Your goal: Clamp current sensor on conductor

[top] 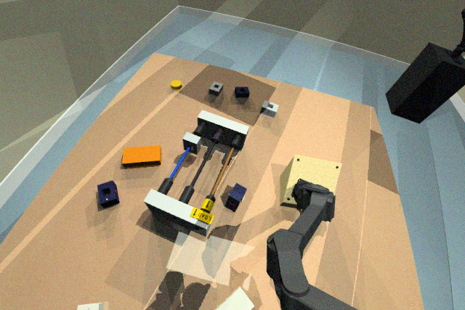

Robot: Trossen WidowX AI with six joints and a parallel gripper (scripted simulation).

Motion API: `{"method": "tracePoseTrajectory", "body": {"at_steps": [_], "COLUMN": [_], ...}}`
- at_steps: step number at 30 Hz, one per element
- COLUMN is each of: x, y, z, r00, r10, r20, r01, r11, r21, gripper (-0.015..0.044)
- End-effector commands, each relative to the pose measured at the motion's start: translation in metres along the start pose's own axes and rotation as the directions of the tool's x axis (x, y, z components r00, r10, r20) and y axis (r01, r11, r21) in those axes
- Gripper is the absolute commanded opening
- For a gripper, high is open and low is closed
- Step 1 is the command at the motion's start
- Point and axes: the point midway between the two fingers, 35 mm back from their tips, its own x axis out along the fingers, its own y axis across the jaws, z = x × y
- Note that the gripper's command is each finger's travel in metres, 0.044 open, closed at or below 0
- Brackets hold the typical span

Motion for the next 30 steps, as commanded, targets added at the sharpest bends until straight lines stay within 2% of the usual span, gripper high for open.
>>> {"method": "tracePoseTrajectory", "body": {"at_steps": [1,4,8,12,16,19,22,26,30], "x": [-0.001,-0.011,-0.031,-0.05,-0.067,-0.077,-0.085,-0.092,-0.095], "y": [0.001,0.015,0.028,0.027,0.012,-0.008,-0.034,-0.074,-0.119], "z": [0.001,0.015,0.044,0.074,0.102,0.118,0.13,0.135,0.128], "r00": [1.0,0.996,0.976,0.947,0.916,0.895,0.879,0.867,0.864], "r10": [0.006,0.082,0.183,0.24,0.25,0.227,0.181,0.091,-0.023], "r20": [0.002,0.038,0.119,0.215,0.315,0.383,0.441,0.491,0.503], "r01": [-0.006,-0.088,-0.218,-0.31,-0.351,-0.347,-0.317,-0.25,-0.172], "r11": [1.0,0.97,0.797,0.495,0.114,-0.187,-0.468,-0.772,-0.952], "r21": [0.015,0.228,0.564,0.812,0.93,0.919,0.825,0.585,0.252], "gripper": [0.0242,0.032,0.0425,0.044,0.044,0.044,0.044,0.044,0.044]}}
